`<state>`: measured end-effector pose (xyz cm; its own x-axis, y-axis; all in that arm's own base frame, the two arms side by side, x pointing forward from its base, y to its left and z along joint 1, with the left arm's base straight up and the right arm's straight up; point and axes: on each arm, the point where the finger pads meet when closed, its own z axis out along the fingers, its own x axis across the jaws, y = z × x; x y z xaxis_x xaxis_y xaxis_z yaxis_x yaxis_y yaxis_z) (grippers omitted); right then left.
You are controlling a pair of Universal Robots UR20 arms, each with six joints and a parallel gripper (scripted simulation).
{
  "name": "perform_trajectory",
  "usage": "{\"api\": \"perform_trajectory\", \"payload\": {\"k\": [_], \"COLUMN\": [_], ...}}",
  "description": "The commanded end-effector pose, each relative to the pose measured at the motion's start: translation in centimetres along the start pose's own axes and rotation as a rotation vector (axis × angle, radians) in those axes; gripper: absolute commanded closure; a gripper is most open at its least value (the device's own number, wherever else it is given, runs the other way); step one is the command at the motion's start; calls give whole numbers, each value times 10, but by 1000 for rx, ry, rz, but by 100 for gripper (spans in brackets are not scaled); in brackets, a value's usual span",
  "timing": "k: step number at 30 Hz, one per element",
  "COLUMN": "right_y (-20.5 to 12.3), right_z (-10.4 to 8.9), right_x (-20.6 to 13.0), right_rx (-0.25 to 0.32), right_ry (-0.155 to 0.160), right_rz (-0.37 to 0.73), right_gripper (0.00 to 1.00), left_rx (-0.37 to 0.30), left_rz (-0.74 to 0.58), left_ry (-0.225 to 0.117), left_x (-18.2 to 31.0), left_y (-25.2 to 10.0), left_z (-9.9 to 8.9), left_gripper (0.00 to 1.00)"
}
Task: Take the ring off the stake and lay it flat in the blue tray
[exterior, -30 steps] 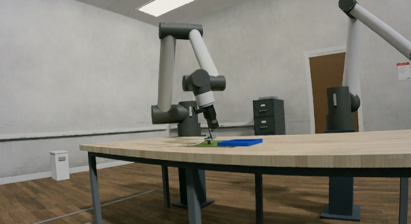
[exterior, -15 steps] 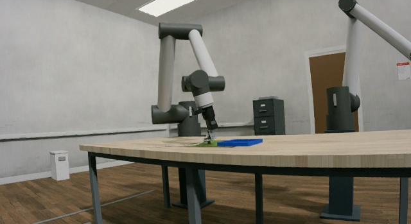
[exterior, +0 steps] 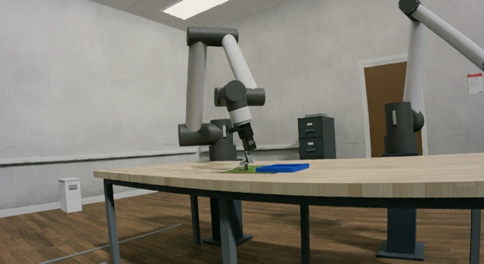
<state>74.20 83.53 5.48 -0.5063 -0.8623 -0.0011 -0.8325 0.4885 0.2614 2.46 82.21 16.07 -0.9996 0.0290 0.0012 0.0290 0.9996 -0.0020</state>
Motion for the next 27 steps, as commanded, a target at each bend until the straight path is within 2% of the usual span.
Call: {"api": "perform_trajectory", "payload": {"k": [1, 8, 24, 27], "right_y": [-6, -9, -5, -1], "right_z": [-1, 2, -17, -13], "right_x": [1, 3, -4, -1], "right_rx": [1, 1, 2, 28], "right_ry": [0, 2, -8, -3], "right_rz": [3, 2, -1, -2], "right_gripper": [100, 100, 100, 100], "left_rx": [-2, -2, -2, -2], "left_rz": [0, 0, 0, 0], "left_ry": [-1, -1, -1, -1], "left_x": [0, 0, 0, 0], "left_y": [2, 2, 2, 2], "left_z": [-1, -1, -1, -1], "left_gripper": [0, 0, 0, 0]}}
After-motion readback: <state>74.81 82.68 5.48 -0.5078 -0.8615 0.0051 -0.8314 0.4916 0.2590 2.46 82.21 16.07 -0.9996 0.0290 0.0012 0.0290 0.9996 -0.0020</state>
